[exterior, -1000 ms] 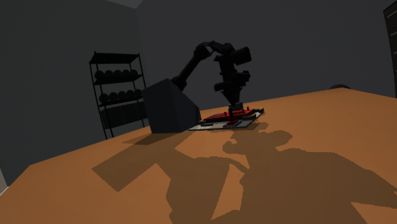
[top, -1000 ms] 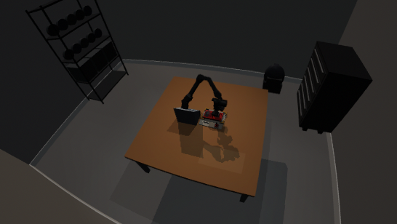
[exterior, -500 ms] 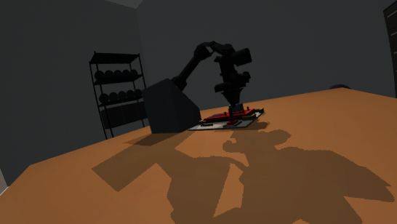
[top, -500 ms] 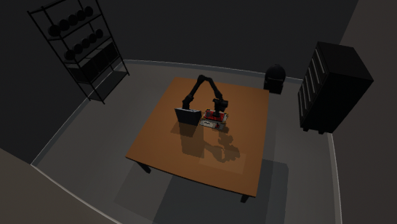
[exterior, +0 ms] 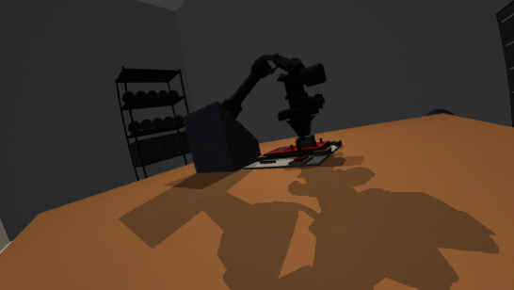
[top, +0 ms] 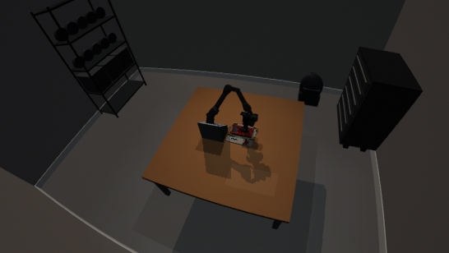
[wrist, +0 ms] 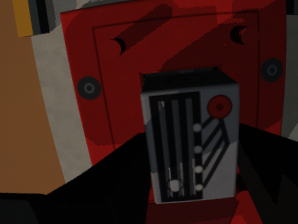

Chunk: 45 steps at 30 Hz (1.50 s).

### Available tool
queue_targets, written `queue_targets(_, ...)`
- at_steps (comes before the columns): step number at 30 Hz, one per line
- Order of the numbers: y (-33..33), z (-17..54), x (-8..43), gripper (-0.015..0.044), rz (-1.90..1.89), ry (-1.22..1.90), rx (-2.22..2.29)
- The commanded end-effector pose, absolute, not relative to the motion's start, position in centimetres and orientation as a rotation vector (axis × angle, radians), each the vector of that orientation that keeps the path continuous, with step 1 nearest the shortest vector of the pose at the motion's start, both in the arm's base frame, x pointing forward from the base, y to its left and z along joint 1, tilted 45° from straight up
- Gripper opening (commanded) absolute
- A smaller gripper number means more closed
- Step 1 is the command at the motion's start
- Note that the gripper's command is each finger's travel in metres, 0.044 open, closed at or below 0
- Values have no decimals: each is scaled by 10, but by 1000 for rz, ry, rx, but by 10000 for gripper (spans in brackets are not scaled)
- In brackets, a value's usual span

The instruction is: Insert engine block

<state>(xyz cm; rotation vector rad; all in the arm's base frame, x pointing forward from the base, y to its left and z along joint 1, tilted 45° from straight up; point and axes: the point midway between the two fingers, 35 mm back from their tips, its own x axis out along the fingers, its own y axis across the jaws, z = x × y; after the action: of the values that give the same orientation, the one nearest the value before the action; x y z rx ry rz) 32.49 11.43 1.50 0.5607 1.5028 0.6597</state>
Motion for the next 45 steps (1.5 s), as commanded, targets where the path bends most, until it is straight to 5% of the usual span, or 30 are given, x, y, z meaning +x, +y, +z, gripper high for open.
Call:
queue_targets(1,116,14,325,159,660,1504,568)
queue_targets(24,120,10,324,159,661,1504,568)
queue_targets(35,119,11,325,440,660,1503,561)
queue_targets(45,119,11,325,440,660,1503,561)
